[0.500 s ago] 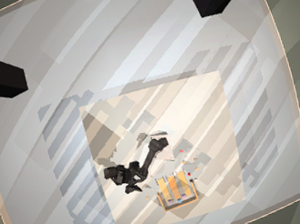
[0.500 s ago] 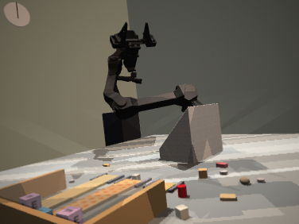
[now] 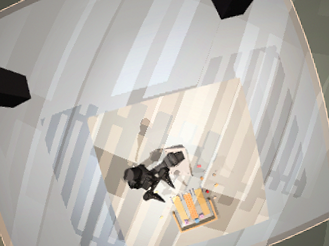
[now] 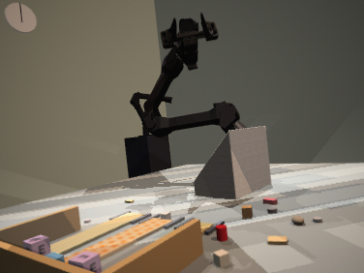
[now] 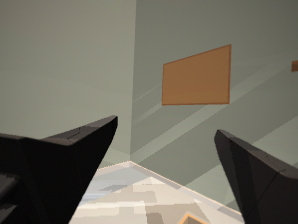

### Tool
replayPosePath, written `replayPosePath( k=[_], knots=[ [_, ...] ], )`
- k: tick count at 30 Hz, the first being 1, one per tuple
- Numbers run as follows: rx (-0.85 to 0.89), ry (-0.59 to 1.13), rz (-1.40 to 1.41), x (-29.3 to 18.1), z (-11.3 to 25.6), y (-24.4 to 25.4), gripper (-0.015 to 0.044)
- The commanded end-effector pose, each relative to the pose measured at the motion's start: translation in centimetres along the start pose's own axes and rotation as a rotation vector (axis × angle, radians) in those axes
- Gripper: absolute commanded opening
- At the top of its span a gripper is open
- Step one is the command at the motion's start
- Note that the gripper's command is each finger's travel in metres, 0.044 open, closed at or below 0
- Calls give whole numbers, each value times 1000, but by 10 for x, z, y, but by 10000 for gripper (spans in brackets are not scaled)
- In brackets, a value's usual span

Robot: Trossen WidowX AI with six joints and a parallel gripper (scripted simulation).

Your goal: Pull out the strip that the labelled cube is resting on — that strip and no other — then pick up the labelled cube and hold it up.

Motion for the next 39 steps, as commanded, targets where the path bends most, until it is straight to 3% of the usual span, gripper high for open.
replayPosePath(
  k=[1, 9, 18, 23, 28, 39],
  knots=[
    [-111, 122, 41, -3, -40, 32, 400],
    [-315, 385, 80, -54, -134, 57, 400],
    [-505, 697, 76, -167, -202, 36, 400],
    [-592, 871, 50, -239, -207, 16, 400],
    [-667, 1038, 8, -305, -189, -1, 400],
    [-676, 1060, 2, -313, -186, -2, 400]
  ],
)
Point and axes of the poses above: the point midway between the two fingers, 35 mm back from their tips, its own z axis back along the fingers, its own y axis across the jaws, x = y × z, the point moved 10 cm from there along z, back along the fingers, and after that the axes turned 9 degrees about z, right-handed, at the moved point
